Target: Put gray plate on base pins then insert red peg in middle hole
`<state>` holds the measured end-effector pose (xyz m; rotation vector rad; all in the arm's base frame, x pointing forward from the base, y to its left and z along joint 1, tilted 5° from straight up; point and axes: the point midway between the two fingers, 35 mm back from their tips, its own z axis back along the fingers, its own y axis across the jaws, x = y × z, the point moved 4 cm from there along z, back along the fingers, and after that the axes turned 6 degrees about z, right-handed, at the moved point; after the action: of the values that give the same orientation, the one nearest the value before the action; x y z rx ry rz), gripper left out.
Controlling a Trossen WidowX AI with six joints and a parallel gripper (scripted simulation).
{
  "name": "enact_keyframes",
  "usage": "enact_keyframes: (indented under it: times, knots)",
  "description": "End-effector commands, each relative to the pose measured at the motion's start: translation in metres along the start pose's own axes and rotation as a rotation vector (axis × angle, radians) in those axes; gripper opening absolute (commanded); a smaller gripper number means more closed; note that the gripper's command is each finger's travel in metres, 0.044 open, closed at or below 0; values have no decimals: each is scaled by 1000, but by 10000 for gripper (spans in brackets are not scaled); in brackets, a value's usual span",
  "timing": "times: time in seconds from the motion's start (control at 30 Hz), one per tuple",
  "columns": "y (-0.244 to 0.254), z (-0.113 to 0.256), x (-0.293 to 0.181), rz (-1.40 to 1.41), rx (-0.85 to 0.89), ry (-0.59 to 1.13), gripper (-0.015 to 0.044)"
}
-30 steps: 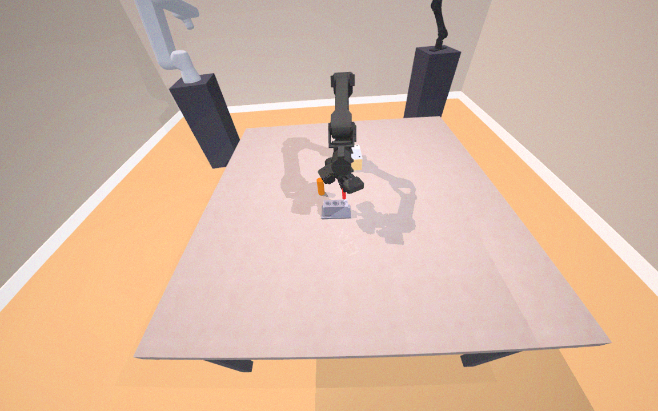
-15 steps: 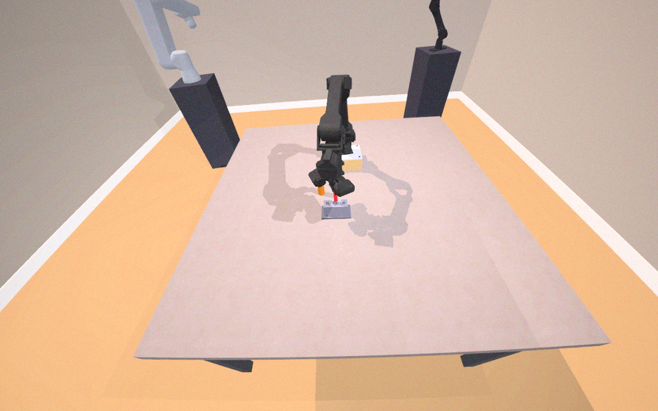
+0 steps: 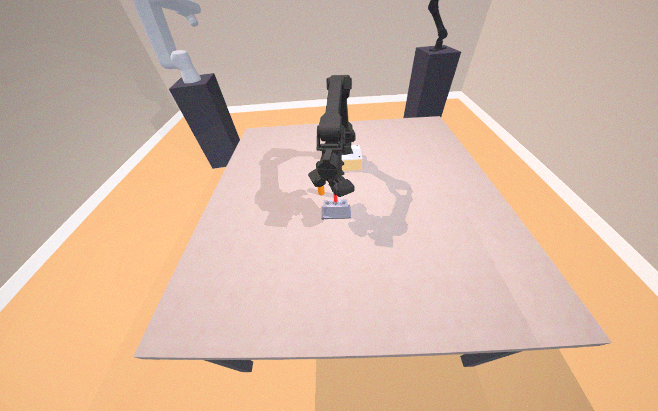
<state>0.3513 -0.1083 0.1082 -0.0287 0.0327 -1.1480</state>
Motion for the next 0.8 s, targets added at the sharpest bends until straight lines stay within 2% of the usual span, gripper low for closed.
enact_keyframes:
  times: [0.0, 0.77]
  knots:
    - [0, 0, 0, 3, -3, -2, 0]
    - [-3, -18, 0, 4, -4, -2, 0]
